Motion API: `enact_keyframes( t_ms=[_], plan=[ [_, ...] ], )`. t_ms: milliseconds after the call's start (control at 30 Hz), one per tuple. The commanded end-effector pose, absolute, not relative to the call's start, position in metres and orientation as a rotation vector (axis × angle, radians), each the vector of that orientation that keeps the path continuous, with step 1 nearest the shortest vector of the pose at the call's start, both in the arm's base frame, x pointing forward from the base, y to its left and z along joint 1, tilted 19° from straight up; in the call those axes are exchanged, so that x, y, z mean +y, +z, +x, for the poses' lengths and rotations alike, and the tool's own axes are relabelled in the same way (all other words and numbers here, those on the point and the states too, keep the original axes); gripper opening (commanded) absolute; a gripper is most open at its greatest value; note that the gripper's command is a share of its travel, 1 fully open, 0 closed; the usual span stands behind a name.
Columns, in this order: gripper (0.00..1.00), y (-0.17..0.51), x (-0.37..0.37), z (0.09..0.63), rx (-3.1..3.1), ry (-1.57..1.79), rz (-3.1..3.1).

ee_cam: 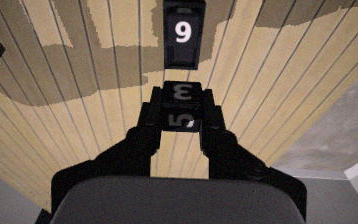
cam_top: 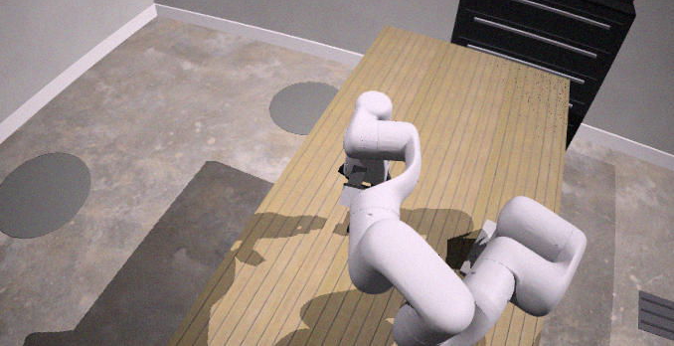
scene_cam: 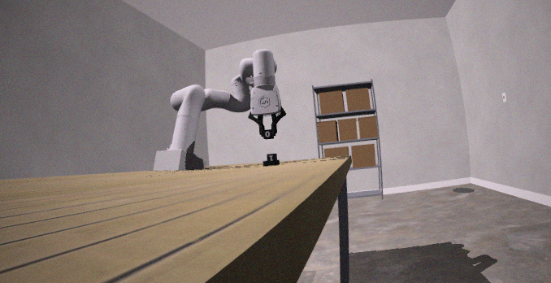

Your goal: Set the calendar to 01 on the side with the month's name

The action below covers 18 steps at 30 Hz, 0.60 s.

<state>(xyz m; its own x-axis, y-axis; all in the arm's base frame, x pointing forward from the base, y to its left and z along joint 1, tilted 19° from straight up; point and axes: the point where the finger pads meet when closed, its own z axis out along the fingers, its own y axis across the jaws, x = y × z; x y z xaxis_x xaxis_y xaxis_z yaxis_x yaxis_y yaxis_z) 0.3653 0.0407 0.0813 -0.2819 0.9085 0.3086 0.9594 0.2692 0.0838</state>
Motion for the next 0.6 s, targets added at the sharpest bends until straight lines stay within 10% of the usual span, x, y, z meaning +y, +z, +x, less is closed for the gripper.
enact_keyframes(
  t_ms=[0, 567],
  plan=[
    [0.27, 0.1004, 0.0360, 0.3652, -2.337, -0.377, -1.743],
    [0.27, 0.1010, 0.0358, 0.3652, -2.365, -0.382, -1.711]
  ],
)
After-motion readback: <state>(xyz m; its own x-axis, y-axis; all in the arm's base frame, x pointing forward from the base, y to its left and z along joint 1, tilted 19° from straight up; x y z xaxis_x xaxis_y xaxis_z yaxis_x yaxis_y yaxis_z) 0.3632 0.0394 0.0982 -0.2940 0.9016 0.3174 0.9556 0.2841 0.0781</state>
